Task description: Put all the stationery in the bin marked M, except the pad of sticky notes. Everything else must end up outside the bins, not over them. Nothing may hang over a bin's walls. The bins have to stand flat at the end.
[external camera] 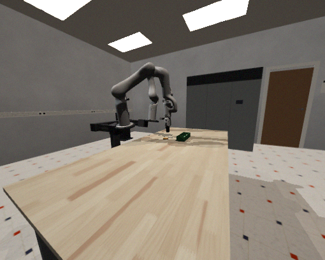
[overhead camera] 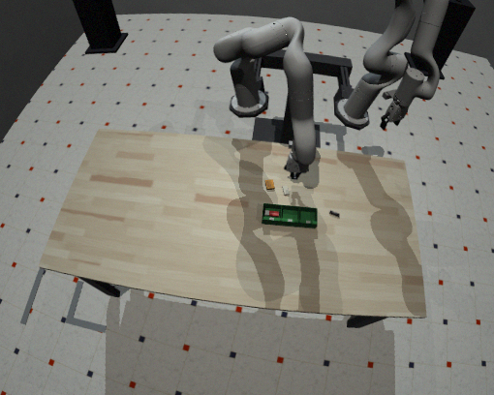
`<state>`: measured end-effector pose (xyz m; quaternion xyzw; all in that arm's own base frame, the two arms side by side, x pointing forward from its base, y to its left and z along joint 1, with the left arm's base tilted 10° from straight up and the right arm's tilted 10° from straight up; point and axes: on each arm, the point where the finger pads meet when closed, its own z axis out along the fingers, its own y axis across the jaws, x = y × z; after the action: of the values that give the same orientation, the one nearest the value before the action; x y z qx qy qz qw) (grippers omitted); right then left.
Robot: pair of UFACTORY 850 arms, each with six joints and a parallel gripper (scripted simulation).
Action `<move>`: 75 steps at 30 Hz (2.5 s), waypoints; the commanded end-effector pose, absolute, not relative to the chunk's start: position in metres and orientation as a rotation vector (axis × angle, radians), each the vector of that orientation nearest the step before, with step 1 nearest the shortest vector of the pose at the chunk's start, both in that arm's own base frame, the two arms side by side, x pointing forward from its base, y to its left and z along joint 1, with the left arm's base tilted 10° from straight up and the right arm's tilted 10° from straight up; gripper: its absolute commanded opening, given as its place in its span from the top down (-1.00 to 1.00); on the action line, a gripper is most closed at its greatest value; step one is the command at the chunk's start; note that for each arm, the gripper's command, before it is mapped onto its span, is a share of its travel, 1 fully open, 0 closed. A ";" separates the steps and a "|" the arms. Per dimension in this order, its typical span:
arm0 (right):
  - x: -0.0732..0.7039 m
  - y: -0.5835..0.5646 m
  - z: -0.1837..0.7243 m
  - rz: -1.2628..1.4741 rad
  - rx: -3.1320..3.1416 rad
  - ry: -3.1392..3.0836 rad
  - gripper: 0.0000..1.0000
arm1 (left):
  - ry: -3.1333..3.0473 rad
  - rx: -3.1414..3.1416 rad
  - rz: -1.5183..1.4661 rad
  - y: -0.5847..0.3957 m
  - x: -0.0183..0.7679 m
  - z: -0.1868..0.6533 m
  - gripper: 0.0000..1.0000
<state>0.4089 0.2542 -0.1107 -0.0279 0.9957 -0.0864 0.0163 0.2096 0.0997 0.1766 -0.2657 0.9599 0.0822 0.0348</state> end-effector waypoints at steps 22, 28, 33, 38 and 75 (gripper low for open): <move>0.408 0.256 -0.096 -0.276 -0.087 3.108 0.80 | 2.950 -0.816 0.252 0.100 0.210 0.177 -1.00; 0.440 0.241 -0.093 -0.277 -0.087 3.107 0.80 | 2.950 -0.816 0.252 0.100 0.210 0.177 -1.00; 0.467 0.228 -0.090 -0.277 -0.087 3.107 0.80 | 2.950 -0.816 0.252 0.100 0.210 0.177 -1.00; 0.489 0.218 -0.087 -0.277 -0.087 3.107 0.80 | 2.950 -0.816 0.252 0.100 0.210 0.177 -1.00; 0.603 0.165 -0.075 -0.227 1.093 2.847 0.80 | 2.950 -0.816 0.252 0.100 0.210 0.177 -1.00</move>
<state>0.6010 0.1647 -0.0756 0.2926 0.9526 -0.0755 0.0337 0.2096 0.0997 0.1766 -0.2657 0.9599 0.0822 0.0348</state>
